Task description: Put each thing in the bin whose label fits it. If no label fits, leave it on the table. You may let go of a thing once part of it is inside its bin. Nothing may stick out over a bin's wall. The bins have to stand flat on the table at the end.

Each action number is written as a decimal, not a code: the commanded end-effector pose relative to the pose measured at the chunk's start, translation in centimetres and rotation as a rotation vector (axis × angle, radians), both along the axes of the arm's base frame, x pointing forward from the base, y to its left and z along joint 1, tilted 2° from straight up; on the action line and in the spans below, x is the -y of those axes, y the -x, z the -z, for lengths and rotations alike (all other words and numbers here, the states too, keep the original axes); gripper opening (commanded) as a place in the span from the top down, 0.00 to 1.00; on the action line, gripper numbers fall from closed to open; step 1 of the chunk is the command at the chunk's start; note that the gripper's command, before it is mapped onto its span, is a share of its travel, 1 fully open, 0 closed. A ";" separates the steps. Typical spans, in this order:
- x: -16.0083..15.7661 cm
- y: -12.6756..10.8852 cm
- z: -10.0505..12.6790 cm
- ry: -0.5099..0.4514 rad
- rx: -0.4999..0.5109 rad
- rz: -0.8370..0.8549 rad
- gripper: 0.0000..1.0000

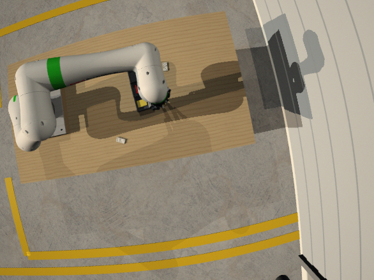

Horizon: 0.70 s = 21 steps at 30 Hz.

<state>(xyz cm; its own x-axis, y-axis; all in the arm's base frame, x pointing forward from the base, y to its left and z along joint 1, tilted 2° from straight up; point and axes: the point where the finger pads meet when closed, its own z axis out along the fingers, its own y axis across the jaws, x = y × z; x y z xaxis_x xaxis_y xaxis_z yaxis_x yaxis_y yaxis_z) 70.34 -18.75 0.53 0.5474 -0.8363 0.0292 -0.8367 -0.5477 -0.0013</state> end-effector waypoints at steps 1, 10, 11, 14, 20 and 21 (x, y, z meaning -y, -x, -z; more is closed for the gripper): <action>0.0 0.0 0.4 0.000 0.001 0.000 0.73; 0.0 0.0 0.9 0.000 0.001 0.000 0.73; 0.0 0.0 0.9 0.000 0.001 0.000 0.73; 0.0 0.0 0.9 0.000 0.001 0.000 0.73; 0.0 0.0 0.9 0.000 0.001 0.000 0.84; 0.0 0.0 0.9 0.000 0.001 0.000 0.84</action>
